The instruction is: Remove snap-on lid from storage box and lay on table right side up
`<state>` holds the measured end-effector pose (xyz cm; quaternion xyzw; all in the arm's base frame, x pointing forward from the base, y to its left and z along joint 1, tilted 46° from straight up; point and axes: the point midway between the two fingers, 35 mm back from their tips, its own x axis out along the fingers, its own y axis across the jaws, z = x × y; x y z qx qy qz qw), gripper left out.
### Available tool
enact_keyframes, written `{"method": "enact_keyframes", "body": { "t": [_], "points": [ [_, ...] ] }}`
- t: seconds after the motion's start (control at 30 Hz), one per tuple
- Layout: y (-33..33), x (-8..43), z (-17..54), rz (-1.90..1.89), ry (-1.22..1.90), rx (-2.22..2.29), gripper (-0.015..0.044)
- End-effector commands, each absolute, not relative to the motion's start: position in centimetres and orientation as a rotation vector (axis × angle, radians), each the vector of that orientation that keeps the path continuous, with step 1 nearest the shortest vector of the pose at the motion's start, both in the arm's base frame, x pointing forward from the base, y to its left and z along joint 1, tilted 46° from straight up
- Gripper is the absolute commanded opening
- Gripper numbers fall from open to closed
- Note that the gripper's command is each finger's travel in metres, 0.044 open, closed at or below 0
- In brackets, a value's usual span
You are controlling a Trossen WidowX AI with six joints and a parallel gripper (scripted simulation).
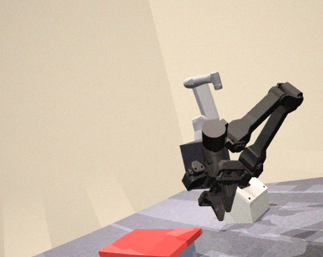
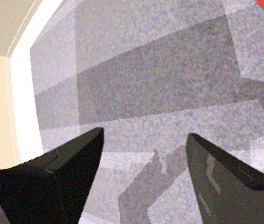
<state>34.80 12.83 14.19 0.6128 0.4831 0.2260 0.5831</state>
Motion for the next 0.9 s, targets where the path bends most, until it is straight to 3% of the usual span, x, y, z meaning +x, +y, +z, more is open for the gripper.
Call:
{"method": "enact_keyframes", "body": {
  "t": [0.0, 0.47, 0.87],
  "points": [
    [7.1, 35.2, 9.7, 0.349, 1.141, 1.553, 0.0235],
    [-7.0, 29.7, 0.0, -0.055, 1.041, 2.069, 0.0235],
    [-7.5, 29.4, -0.3, -0.069, 1.029, 2.095, 0.0235]
  ]
}}
